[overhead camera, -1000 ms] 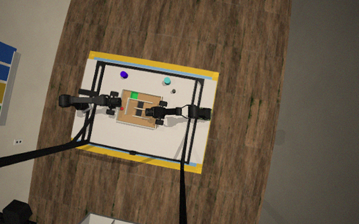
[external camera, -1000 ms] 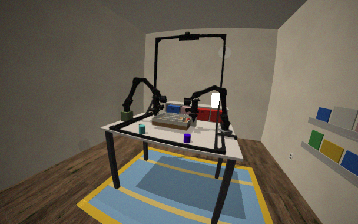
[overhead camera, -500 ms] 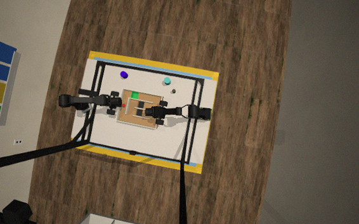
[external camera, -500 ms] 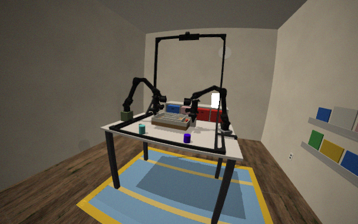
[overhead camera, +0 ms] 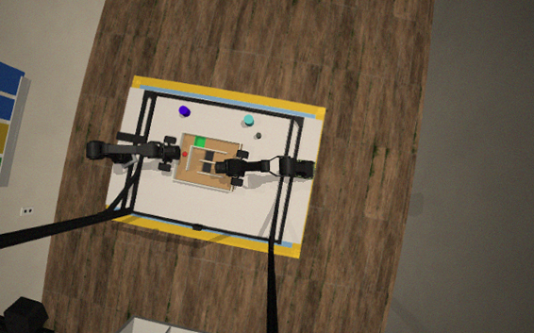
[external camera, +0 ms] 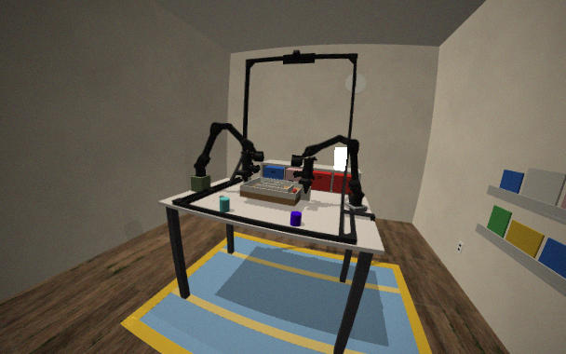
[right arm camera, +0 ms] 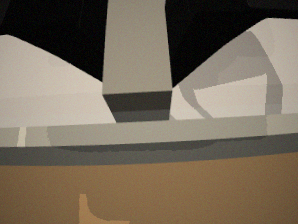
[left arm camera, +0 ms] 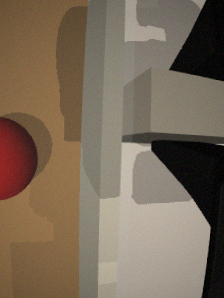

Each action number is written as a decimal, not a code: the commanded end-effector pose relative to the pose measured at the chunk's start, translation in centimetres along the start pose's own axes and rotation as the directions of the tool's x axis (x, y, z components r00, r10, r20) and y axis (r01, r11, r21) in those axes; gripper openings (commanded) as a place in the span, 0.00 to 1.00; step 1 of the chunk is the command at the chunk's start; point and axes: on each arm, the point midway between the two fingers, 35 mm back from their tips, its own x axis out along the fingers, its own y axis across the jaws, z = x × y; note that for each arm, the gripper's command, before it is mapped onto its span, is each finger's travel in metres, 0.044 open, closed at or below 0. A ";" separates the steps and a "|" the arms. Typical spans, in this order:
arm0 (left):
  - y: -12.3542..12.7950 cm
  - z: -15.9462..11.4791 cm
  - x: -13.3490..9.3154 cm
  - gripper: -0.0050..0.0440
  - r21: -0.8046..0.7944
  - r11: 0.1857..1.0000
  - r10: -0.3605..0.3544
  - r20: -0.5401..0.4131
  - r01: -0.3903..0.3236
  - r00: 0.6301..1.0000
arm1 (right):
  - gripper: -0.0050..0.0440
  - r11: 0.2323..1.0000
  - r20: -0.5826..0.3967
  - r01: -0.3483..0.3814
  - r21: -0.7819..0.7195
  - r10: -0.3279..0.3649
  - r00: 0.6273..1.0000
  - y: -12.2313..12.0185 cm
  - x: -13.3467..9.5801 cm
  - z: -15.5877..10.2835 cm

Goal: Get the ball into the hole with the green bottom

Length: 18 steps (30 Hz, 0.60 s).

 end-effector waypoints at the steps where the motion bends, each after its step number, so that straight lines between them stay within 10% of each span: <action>1: 0.2 0.0 -0.1 0.14 0.001 1.000 -0.027 0.000 0.027 1.000 | 0.14 1.000 0.003 -0.028 0.000 0.028 1.000 -0.2 -0.1 0.0; 18: 0.2 0.1 -0.3 0.14 0.001 1.000 -0.019 -0.008 0.019 1.000 | 0.14 1.000 0.011 -0.020 0.000 0.020 1.000 -0.2 0.1 -0.1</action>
